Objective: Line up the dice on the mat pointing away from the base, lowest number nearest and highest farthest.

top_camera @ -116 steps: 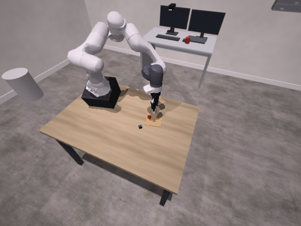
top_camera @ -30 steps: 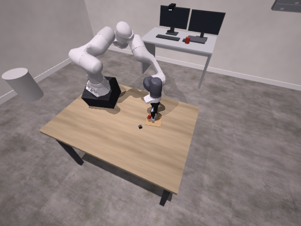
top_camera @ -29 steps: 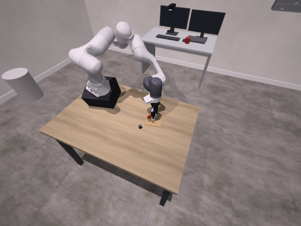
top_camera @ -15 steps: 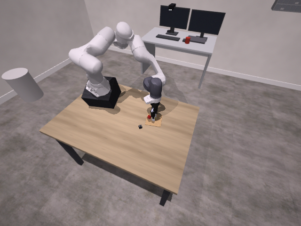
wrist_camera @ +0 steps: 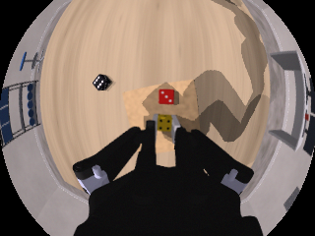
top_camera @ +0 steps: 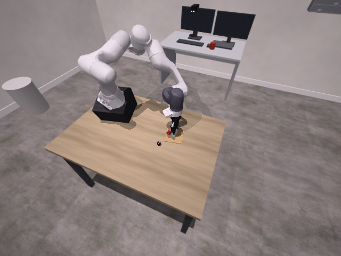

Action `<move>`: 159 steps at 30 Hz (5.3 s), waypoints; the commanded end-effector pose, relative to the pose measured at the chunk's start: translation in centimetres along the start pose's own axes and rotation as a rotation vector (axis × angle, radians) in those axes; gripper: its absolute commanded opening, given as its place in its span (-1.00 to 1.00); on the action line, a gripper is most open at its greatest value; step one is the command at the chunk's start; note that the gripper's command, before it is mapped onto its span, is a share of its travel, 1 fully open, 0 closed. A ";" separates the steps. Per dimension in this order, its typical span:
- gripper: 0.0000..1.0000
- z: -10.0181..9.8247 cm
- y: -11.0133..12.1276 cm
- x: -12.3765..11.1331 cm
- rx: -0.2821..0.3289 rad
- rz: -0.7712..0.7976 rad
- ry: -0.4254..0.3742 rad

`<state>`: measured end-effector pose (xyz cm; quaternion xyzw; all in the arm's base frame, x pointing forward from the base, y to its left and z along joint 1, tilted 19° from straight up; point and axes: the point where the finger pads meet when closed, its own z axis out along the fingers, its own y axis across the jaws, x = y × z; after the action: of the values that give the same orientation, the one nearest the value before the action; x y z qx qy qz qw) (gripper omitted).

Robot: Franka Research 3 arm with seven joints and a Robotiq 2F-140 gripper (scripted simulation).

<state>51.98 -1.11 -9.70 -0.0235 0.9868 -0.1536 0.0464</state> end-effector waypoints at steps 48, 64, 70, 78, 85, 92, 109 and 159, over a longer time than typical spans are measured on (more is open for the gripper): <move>-0.51 -0.8 -0.1 -0.1 0.001 -0.005 -0.003; -0.51 -7.5 -0.1 0.0 0.001 -0.005 -0.003; -0.51 -8.6 -0.1 0.0 0.001 -0.005 -0.003; 1.00 -8.9 -0.1 0.0 0.001 -0.005 -0.003; 1.00 -8.9 -0.1 0.0 0.001 -0.005 -0.003; 1.00 -8.9 -0.1 0.0 0.001 -0.005 -0.003; 1.00 -8.5 -4.5 1.8 -0.001 -0.270 -0.009; -0.51 -7.8 -12.7 7.5 0.003 -0.789 -0.001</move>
<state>43.97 -11.06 0.74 -0.3629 0.9179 -0.1595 -0.0167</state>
